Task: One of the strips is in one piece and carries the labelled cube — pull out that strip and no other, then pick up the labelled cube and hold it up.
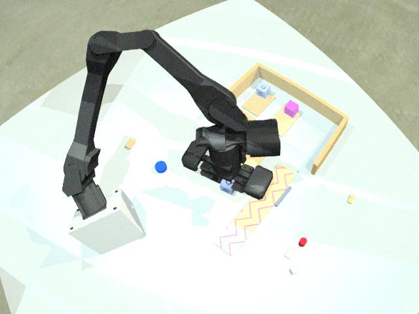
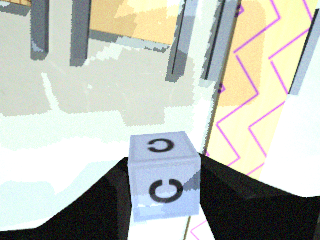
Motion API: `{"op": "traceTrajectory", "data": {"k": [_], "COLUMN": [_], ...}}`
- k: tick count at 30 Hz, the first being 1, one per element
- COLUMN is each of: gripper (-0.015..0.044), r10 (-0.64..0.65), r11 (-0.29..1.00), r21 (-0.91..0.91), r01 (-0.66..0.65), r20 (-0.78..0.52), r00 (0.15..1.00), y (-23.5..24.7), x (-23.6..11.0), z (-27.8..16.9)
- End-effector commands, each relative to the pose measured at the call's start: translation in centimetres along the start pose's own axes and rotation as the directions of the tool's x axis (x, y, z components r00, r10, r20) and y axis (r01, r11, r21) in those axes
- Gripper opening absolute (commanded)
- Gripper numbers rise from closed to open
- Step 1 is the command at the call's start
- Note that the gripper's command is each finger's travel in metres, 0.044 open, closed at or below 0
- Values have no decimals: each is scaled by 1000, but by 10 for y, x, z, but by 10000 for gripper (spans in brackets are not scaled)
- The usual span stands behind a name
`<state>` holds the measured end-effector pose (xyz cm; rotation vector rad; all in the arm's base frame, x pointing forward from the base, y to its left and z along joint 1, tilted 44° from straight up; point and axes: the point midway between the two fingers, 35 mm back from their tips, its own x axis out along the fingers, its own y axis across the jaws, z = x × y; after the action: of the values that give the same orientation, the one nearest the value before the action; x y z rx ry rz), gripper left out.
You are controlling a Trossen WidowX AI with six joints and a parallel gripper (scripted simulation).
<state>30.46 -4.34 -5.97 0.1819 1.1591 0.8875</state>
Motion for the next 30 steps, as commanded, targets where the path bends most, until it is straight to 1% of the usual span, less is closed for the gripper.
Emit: {"op": "traceTrajectory", "data": {"k": [1,5,7,30], "gripper": [0,0,0,0], "r10": [-2,-3,-3,-3], "r11": [1000,1000,1000,1000], "r21": [-3,-3,-3,-3], "r01": [2,3,3,3], "r20": [-4,-5,-5,-5], "r00": [1000,1000,1000,1000], "y": [3,3,3,3], "x": [-4,-31,-36,-36], "z": [-4,-4,-4,-4]}}
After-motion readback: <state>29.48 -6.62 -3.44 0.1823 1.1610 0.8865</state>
